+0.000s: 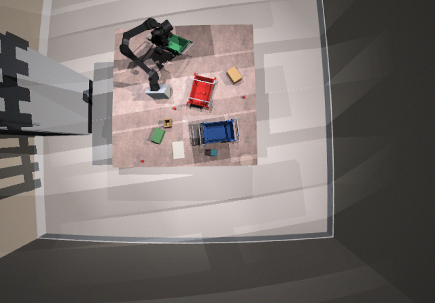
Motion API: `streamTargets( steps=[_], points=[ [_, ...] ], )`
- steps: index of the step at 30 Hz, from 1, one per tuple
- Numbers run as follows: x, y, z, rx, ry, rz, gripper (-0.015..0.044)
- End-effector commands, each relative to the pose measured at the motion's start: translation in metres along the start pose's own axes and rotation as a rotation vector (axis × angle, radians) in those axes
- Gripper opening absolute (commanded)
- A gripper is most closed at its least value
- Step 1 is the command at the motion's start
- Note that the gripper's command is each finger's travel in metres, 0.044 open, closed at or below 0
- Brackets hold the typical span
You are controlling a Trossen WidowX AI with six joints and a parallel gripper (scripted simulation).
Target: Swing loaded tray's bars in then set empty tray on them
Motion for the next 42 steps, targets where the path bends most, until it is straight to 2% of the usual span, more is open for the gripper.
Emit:
streamTargets(
  steps=[1,24,42],
  points=[
    [-0.001,0.005,-0.002,0.010,0.004,-0.002,0.0000],
    [0.001,0.004,-0.003,0.008,-0.005,0.000,0.0000],
    [0.065,-0.007,-0.023,-0.033,-0.259,0.048,0.0000]
  ],
)
Point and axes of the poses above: the point midway between the two fingers, 35 mm back from their tips, its own y axis back along the fingers, its own z axis across the jaws, x = y × z, the point moved 7 cm from there along y, back along the fingers, and after that the axes turned 7 degrees about -y, right-handed, at the moved point
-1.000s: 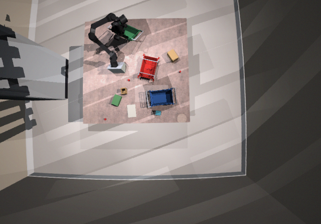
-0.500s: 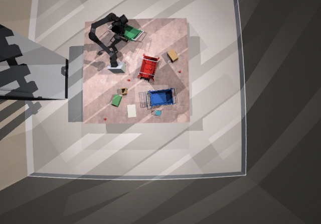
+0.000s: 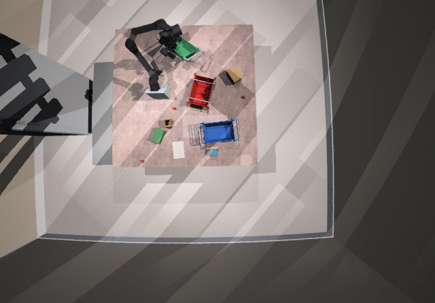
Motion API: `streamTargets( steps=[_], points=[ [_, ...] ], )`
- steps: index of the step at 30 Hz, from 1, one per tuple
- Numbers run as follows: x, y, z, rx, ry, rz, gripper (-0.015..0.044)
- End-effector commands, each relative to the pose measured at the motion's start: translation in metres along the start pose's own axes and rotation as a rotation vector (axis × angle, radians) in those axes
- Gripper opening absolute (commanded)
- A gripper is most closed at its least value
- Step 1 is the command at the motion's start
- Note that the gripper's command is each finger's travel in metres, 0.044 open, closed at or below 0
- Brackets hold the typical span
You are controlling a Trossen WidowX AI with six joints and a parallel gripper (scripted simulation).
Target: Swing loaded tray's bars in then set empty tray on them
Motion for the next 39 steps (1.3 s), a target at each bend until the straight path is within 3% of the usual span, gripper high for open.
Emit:
streamTargets(
  steps=[1,39],
  points=[
    [0.013,0.001,-0.008,0.010,-0.056,0.010,0.0000],
    [0.174,-0.006,-0.013,-0.021,-0.616,0.031,0.0000]
  ],
)
Point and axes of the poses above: the point midway between the two fingers, 35 mm back from their tips, its own y axis back along the fingers, its own z axis across the jaws, x = y × z, the point moved 7 cm from there along y, back along the fingers, and after that the axes turned 7 degrees about -y, right-handed, at the moved point
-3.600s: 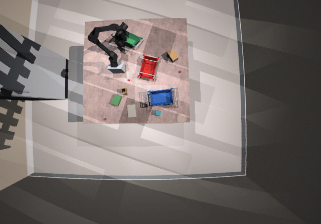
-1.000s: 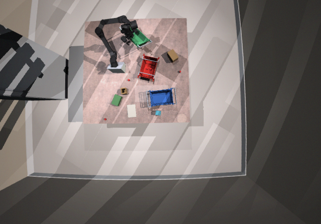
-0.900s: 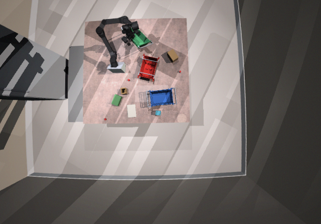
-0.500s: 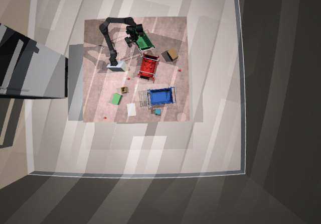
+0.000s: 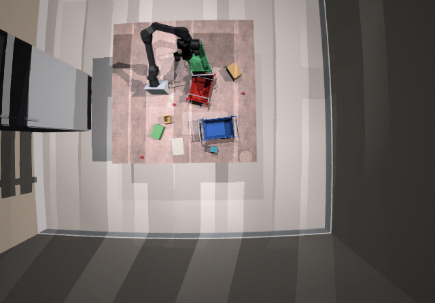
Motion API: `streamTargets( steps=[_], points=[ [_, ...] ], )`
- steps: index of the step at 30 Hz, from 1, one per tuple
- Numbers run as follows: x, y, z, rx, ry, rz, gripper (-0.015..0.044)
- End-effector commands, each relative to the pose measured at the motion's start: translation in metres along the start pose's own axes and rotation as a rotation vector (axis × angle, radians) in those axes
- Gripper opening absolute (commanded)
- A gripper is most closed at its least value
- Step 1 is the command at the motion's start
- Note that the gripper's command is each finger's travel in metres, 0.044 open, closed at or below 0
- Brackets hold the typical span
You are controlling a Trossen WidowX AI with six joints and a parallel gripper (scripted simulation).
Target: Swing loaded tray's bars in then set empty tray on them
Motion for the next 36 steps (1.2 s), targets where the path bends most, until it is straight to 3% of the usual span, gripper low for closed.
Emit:
streamTargets(
  steps=[1,36],
  points=[
    [0.018,0.004,-0.007,0.019,-0.061,-0.003,0.0000],
    [0.181,0.001,-0.008,0.023,-0.560,-0.093,0.0000]
  ],
)
Point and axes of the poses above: the point midway between the two fingers, 35 mm back from their tips, its own y axis back along the fingers, its own z axis across the jaws, x = y × z, the point moved 7 cm from there along y, back along the fingers, and after that the axes turned 7 degrees about -y, right-handed, at the moved point
